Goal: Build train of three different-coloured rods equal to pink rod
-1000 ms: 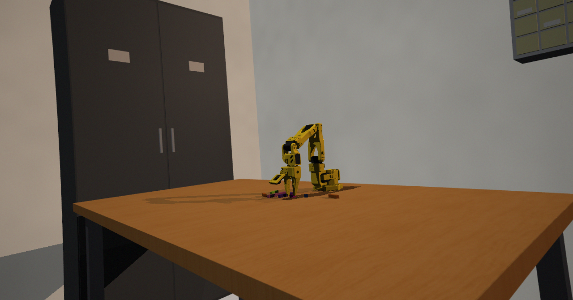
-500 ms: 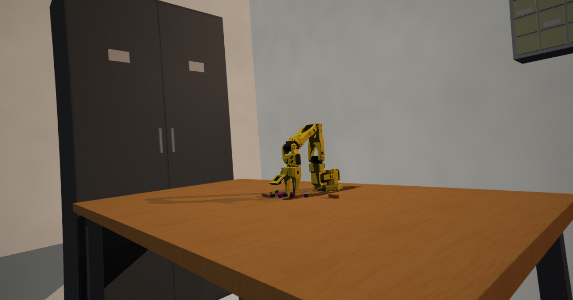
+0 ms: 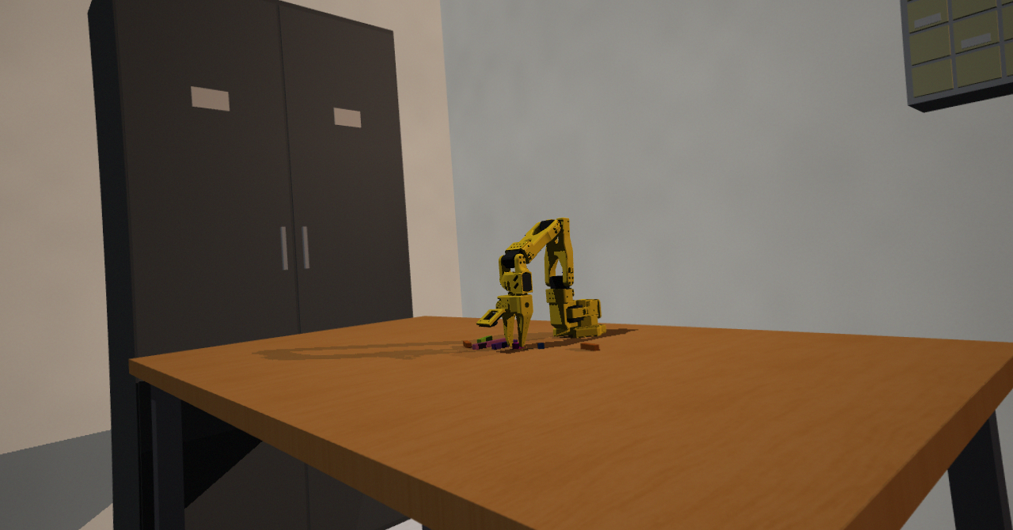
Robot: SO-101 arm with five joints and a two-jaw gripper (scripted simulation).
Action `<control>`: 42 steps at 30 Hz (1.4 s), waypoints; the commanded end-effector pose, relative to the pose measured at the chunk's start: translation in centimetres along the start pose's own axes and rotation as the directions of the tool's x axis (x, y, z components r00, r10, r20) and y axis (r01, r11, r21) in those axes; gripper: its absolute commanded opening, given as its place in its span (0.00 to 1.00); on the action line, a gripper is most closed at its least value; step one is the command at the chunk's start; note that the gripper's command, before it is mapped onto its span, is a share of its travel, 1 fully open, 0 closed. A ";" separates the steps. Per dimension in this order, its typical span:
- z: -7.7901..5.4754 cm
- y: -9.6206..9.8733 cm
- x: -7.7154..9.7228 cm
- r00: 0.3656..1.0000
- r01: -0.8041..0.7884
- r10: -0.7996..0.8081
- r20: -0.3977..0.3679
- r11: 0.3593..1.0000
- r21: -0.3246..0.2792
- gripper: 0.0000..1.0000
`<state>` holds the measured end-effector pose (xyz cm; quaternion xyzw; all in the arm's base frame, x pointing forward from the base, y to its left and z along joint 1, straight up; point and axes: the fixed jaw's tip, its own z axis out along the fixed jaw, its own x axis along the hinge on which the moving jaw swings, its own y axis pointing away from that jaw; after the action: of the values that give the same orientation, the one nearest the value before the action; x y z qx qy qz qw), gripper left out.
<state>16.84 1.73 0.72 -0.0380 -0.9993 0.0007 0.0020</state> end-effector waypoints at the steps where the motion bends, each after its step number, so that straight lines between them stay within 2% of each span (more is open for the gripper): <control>1: -1.1 0.1 -1.4 0.996 -0.011 0.012 0.088 1.000 -0.013 0.18; 10: -1.1 0.1 -1.4 0.996 -0.011 0.012 0.088 1.000 -0.013 0.17; 33: -1.1 0.1 -1.4 0.996 -0.011 0.012 0.088 1.000 -0.013 0.03; 42: -1.1 0.1 -1.4 0.996 -0.011 0.012 0.088 1.000 -0.013 0.00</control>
<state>16.83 1.73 0.72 -0.0381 -0.9993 0.0008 0.0022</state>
